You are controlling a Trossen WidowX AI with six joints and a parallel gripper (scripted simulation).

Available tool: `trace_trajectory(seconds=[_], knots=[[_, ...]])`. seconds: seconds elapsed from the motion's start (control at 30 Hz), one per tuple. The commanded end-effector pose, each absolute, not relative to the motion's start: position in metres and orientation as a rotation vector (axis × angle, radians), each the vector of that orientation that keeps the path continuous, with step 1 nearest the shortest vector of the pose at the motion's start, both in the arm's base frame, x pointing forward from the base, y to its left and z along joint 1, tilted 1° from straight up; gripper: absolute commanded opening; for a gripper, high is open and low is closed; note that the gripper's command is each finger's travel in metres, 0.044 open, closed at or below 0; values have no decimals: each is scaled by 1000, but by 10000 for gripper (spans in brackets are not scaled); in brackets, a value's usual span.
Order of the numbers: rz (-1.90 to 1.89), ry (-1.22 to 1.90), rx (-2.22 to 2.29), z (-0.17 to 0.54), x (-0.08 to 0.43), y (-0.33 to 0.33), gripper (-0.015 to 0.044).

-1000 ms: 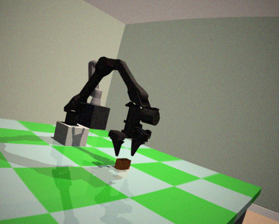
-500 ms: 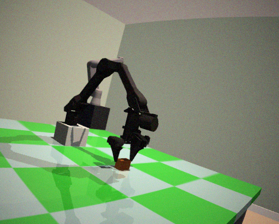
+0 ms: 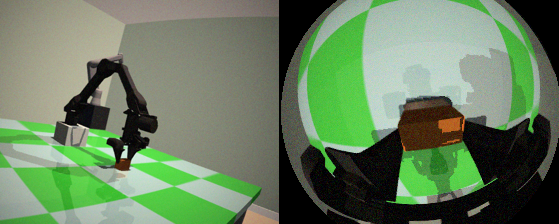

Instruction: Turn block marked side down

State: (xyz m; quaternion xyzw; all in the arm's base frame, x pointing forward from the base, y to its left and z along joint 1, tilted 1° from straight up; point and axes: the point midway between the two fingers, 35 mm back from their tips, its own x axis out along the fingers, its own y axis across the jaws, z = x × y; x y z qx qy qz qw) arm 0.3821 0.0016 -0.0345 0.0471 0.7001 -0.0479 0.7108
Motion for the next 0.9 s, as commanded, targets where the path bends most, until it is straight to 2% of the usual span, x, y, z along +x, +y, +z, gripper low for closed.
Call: trace_trajectory(seconds=[0.0, 0.47, 0.63, 0.67, 0.87], knots=[[-101, 1550, 103, -35, 383, 2, 236], [-101, 1550, 103, -35, 383, 2, 143], [-101, 1550, 103, -10, 383, 2, 11], [-101, 1550, 103, -6, 382, 2, 0], [-101, 1540, 102, -5, 383, 2, 0]])
